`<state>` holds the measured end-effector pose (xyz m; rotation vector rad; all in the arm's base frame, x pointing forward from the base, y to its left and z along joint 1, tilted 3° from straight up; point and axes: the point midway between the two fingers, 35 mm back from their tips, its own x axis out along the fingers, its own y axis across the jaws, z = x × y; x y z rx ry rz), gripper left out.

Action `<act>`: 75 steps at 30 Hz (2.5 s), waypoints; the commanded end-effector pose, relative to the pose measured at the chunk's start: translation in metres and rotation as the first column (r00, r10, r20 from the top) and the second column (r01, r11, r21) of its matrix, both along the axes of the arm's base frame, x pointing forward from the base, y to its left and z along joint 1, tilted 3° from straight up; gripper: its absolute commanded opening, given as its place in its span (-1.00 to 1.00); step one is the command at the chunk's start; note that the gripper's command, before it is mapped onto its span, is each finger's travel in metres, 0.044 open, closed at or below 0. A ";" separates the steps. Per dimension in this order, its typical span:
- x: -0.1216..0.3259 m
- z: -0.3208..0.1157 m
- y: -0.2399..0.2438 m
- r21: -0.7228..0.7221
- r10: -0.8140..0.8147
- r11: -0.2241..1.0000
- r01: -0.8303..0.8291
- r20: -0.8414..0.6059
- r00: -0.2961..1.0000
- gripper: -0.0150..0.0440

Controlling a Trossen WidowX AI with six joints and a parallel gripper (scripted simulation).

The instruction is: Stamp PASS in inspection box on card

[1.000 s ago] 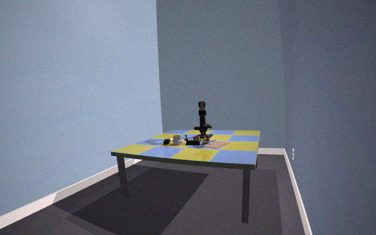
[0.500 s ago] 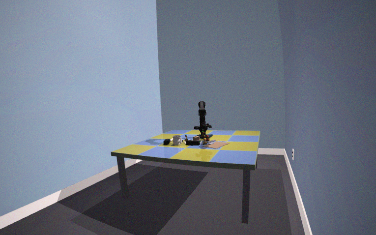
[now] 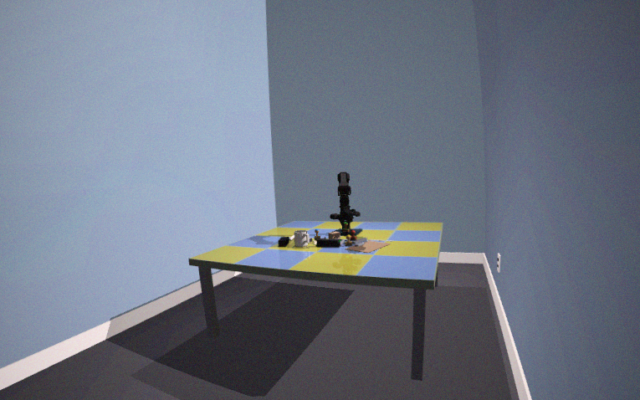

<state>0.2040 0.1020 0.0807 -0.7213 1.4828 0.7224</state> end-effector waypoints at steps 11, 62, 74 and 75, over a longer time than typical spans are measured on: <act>0.000 0.007 0.000 0.002 0.001 1.000 -0.001 -0.001 1.000 -0.49; 0.102 0.021 -0.009 0.001 0.001 1.000 -0.001 0.006 1.000 -0.49; 0.102 0.015 -0.009 0.002 0.001 1.000 -0.001 0.005 1.000 -0.49; 0.102 0.014 -0.009 0.002 0.001 1.000 -0.001 0.005 1.000 -0.49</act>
